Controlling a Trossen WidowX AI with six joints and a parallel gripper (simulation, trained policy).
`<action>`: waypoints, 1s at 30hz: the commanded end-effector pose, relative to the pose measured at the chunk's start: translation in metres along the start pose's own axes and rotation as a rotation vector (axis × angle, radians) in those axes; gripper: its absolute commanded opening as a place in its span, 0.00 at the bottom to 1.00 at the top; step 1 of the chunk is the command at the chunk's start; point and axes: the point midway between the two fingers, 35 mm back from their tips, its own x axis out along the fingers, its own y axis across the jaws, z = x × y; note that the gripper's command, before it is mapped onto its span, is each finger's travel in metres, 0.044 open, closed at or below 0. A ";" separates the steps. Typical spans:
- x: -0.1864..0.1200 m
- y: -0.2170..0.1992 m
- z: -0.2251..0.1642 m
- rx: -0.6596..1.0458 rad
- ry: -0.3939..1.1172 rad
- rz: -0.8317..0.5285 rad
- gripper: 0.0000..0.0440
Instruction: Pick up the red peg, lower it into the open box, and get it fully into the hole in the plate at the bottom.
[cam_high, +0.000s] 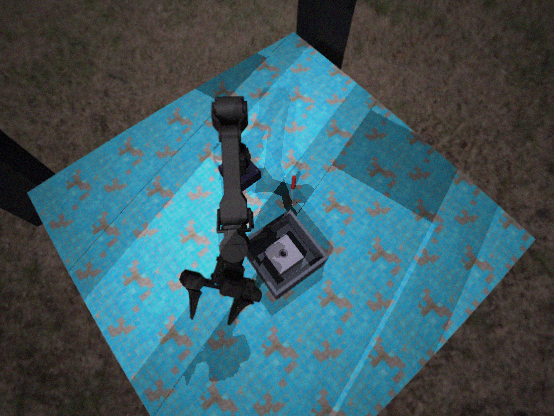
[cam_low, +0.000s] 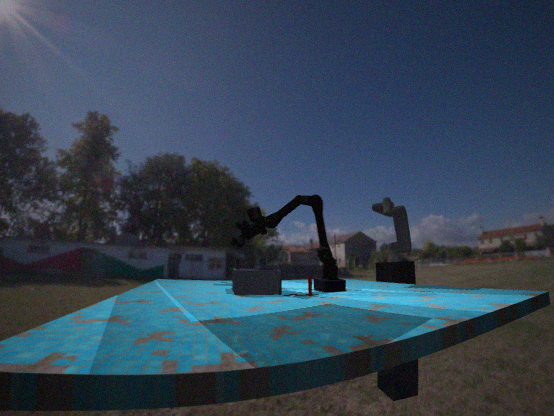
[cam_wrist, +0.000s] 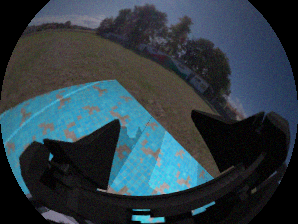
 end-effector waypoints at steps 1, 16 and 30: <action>-0.021 0.024 0.012 0.062 0.023 0.060 1.00; -0.158 0.141 0.009 0.265 0.281 0.385 1.00; -0.293 0.179 -0.052 0.353 0.646 0.522 1.00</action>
